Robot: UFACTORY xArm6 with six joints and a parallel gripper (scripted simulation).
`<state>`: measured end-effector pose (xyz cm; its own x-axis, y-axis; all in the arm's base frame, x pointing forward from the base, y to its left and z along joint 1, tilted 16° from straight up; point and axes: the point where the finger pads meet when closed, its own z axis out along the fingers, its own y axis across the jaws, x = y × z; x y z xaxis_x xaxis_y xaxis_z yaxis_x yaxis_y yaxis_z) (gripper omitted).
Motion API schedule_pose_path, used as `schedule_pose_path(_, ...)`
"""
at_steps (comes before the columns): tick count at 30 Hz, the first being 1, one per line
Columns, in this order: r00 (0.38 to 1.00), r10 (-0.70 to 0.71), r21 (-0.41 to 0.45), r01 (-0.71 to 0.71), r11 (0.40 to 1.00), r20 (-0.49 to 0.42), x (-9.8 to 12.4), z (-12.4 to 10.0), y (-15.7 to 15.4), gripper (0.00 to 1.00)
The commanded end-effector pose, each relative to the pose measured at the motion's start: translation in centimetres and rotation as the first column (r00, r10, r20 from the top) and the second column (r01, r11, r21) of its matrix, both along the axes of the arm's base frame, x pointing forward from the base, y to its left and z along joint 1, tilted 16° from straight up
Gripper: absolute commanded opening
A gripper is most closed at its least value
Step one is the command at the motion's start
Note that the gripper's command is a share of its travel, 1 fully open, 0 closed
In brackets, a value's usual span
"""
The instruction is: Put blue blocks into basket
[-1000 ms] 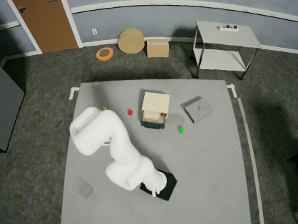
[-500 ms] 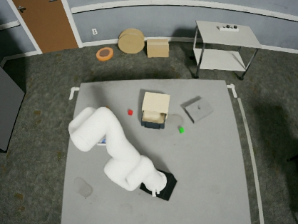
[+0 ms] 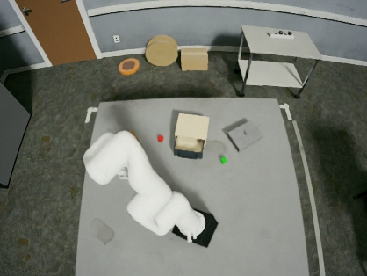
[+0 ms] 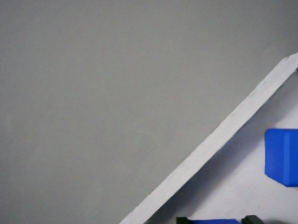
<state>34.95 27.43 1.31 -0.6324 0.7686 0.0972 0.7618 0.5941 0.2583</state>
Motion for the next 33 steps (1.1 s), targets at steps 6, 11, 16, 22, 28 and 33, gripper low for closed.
schedule_pose_path(6,1.000,0.000,0.004,0.000,1.000,0.002,0.22,-0.74,0.28,0.00)
schedule_pose_path(11,1.000,0.000,0.004,0.000,1.000,0.003,0.24,-0.91,0.33,0.00)
schedule_pose_path(16,1.000,0.000,0.004,0.000,1.000,0.002,0.28,-1.11,0.38,0.00)
schedule_pose_path(22,1.000,0.000,0.004,0.000,1.000,0.003,0.30,-1.26,0.42,0.00)
schedule_pose_path(28,1.000,0.000,0.004,0.000,1.000,0.003,0.30,-1.30,0.43,0.00)
schedule_pose_path(33,1.000,0.000,0.004,0.000,1.000,0.003,0.31,-1.32,0.44,0.00)
